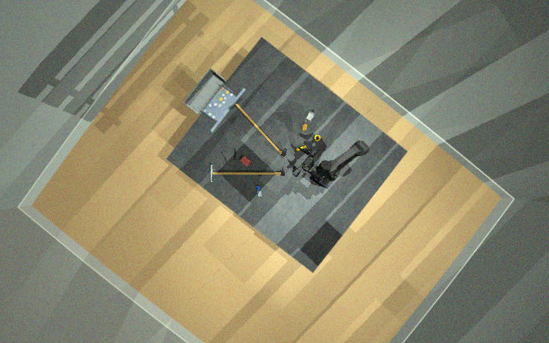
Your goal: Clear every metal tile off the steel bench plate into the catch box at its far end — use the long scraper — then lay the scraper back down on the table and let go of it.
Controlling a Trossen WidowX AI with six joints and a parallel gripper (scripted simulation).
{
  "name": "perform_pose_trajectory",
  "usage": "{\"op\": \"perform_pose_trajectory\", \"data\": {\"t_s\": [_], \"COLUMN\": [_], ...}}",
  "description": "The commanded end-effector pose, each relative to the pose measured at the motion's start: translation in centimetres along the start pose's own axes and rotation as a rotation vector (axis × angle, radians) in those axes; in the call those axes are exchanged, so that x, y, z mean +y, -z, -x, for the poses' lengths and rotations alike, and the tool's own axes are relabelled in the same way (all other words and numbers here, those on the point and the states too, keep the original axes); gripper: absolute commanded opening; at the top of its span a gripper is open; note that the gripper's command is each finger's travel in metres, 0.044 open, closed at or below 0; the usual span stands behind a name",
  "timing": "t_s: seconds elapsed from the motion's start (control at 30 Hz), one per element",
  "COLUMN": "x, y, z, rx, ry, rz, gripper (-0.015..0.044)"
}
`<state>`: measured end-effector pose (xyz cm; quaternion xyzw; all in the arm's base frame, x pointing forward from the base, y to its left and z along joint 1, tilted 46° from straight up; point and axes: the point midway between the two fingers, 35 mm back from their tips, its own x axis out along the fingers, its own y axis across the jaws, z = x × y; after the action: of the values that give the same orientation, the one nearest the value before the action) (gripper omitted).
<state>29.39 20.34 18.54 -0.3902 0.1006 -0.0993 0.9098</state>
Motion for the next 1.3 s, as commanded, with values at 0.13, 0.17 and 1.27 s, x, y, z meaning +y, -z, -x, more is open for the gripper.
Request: {"op": "perform_pose_trajectory", "data": {"t_s": [0.13, 0.17, 1.27], "x": [0.5, 0.5, 1.0], "y": [-0.6, -0.6, 1.0], "z": [-2.5, -2.8, -14.2], "rx": [0.051, 0.058, 0.312], "ry": [0.005, 0.005, 0.018], "rz": [0.011, 0.013, 0.049], "gripper": [0.044, 0.044, 0.044]}}
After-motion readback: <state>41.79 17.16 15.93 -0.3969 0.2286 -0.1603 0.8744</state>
